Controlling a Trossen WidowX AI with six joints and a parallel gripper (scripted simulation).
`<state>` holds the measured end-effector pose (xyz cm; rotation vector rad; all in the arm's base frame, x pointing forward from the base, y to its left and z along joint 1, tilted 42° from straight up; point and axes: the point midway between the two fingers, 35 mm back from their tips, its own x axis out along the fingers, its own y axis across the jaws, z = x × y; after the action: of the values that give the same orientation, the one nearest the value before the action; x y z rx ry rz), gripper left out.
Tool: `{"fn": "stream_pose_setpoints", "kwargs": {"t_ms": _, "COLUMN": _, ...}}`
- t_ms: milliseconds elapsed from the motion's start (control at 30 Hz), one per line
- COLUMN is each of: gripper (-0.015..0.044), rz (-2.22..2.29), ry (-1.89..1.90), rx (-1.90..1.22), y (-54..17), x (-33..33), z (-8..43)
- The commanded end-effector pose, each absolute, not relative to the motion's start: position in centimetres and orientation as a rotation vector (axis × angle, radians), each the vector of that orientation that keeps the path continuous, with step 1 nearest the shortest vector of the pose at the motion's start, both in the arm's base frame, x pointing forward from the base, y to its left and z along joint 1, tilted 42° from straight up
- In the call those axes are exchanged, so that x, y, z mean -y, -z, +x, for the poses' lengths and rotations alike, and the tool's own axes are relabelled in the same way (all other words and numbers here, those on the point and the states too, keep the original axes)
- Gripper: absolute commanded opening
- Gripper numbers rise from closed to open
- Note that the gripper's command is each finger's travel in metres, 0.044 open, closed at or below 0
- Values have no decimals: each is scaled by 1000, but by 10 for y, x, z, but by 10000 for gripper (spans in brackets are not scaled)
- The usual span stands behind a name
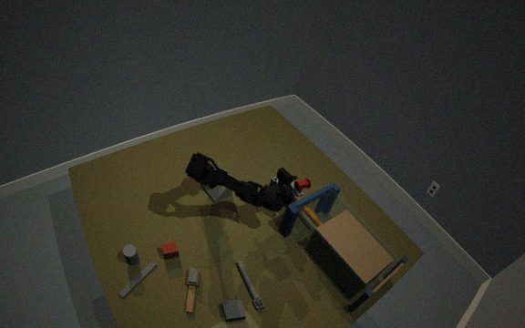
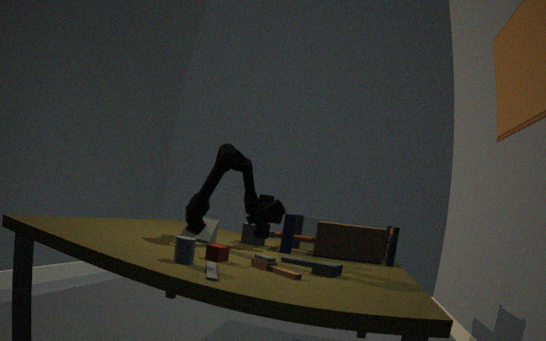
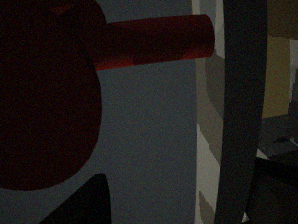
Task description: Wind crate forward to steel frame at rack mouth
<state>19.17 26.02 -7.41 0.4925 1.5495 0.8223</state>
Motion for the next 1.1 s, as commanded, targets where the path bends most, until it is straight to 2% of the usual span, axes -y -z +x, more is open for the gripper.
{"fn": "stream_pose_setpoints", "kwargs": {"t_ms": 0, "gripper": 240, "rz": 495, "ry": -827, "rx": -1551, "y": 73, "x": -261, "z": 191}}
{"fn": "stream_pose_setpoints", "kwargs": {"t_ms": 1067, "gripper": 240, "rz": 493, "ry": -822, "rx": -1549, "y": 71, "x": -263, "z": 191}}
